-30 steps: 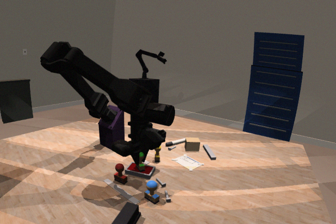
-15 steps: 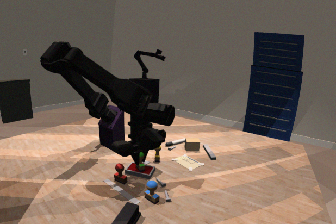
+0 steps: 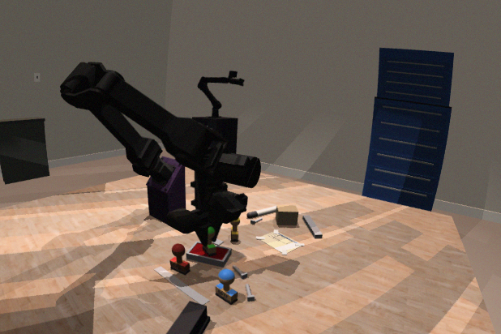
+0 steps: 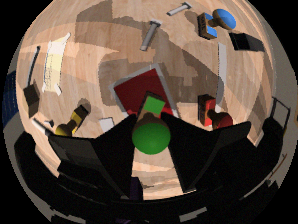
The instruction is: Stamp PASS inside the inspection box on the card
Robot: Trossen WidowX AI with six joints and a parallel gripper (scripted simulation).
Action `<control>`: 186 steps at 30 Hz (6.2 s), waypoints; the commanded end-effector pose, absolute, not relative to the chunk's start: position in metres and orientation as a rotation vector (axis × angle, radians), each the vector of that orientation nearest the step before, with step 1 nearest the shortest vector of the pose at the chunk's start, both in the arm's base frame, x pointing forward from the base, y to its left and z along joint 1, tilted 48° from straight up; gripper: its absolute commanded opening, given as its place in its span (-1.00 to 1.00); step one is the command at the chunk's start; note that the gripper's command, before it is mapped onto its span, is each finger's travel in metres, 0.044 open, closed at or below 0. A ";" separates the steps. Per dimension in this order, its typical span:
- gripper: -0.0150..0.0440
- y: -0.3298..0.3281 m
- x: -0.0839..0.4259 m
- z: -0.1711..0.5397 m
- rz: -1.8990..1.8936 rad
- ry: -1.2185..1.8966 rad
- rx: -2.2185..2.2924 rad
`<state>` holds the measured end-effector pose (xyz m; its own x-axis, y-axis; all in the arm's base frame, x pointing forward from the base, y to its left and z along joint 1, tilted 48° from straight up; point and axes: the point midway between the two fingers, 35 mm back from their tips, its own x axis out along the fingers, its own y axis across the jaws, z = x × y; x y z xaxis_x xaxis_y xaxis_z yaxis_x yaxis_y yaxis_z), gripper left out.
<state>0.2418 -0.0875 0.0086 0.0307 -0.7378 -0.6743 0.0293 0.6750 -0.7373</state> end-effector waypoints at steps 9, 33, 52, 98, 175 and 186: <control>-0.49 -0.089 0.242 0.009 -0.661 1.429 -0.636; -0.49 -0.088 0.242 0.009 -0.661 1.429 -0.636; -0.49 -0.083 0.242 0.014 -0.661 1.429 -0.635; -0.49 -0.025 0.267 0.033 -0.630 1.444 -0.657; -0.49 0.064 0.341 -0.099 -0.522 1.497 -0.774; -0.49 0.058 0.341 -0.104 -0.522 1.497 -0.774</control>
